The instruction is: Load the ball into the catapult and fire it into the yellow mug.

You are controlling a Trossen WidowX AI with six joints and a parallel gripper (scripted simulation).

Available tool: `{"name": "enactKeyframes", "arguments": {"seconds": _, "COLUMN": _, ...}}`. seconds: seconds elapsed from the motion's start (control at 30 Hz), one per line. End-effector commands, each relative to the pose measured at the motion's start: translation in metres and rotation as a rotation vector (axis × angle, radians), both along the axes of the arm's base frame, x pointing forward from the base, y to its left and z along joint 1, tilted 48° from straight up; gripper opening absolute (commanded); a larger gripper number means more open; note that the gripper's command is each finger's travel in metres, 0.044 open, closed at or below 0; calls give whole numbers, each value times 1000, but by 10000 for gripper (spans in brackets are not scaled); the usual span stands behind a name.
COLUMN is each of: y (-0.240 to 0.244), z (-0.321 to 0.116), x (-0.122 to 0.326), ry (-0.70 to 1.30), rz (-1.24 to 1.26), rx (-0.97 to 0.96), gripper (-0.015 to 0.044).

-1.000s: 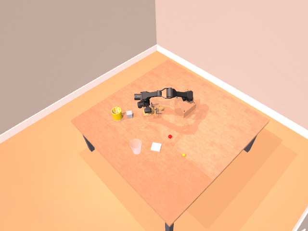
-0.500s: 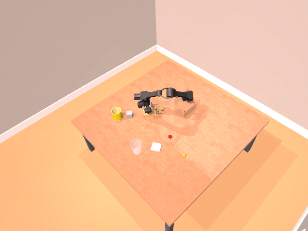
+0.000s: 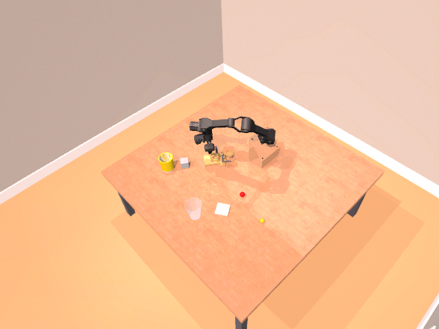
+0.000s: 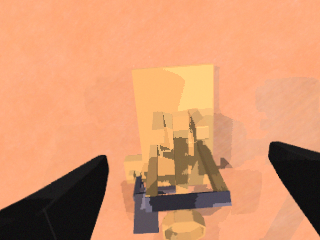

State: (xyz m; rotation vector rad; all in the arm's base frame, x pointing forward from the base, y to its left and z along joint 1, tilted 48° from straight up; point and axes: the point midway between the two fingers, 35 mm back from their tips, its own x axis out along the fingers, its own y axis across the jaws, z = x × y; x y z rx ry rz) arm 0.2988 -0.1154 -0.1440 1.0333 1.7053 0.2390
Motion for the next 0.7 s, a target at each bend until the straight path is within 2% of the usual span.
{"name": "enactKeyframes", "arguments": {"seconds": 0.0, "y": -6, "z": 6, "x": -4, "ry": 0, "rz": -1, "rx": 1, "gripper": 440}}
{"name": "enactKeyframes", "arguments": {"seconds": 0.2, "y": 27, "z": -25, "x": -6, "ry": -1, "rz": -1, "rx": 3, "gripper": 440}}
{"name": "enactKeyframes", "arguments": {"seconds": 0.67, "y": 39, "z": -36, "x": -6, "ry": -1, "rz": -1, "rx": 3, "gripper": 440}}
